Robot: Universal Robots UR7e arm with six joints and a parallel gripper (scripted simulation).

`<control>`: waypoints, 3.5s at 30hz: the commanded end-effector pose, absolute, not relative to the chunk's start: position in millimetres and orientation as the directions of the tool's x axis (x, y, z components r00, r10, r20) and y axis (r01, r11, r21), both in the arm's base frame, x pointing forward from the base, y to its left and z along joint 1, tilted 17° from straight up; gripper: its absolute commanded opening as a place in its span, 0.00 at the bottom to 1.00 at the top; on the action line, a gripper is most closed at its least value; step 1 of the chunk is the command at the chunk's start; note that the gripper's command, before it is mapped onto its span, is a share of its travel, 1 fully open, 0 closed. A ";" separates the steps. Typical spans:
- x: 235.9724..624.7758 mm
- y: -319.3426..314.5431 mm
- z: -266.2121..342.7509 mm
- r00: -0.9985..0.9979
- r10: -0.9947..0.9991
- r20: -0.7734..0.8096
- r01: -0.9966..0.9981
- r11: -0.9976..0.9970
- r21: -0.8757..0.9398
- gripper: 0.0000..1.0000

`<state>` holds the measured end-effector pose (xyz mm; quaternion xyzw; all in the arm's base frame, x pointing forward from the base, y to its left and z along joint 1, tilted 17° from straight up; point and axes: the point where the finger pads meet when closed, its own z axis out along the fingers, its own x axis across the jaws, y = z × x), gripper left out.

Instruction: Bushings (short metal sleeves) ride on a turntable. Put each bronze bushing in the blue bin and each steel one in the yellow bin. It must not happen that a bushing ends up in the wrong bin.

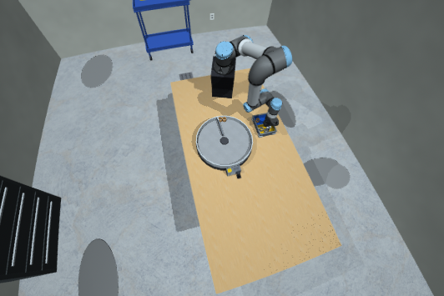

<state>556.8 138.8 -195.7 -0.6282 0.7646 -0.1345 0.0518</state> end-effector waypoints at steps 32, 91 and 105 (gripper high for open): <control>558.5 138.3 -199.9 -0.205 -0.975 0.089 -0.946 0.174 -0.272 0.42; 558.5 138.3 -199.9 -0.205 -0.975 0.089 -0.946 0.174 -0.272 0.42; 557.2 139.2 -195.3 -0.205 -0.975 0.089 -0.946 0.174 -0.272 0.42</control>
